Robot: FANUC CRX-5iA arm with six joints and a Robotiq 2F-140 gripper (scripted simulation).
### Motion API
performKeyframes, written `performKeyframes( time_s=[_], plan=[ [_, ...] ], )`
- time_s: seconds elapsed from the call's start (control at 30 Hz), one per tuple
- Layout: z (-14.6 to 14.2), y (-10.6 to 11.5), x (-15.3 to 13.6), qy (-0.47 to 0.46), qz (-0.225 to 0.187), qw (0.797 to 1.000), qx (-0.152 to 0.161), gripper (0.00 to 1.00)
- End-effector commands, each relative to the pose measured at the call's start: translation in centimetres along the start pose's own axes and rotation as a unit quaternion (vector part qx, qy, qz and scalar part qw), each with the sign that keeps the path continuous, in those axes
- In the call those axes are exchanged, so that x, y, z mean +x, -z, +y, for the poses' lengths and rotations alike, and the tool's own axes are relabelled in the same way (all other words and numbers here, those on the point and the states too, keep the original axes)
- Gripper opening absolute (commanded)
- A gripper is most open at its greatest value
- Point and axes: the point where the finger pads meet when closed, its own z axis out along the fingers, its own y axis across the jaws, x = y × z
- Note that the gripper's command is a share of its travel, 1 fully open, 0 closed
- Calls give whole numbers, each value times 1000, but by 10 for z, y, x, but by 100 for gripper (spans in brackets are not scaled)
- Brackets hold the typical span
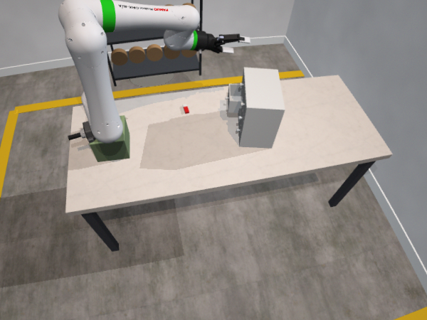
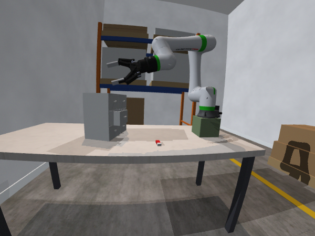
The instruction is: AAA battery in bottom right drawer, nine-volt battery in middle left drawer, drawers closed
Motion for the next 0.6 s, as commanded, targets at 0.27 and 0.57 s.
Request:
performKeyframes(
  time_s=[0.27, 0.57],
  plan=[
    [-96, 35, 87, 190, 196, 953, 130, 100],
    [-198, 109, 79, 323, 271, 873, 244, 100]
  ],
)
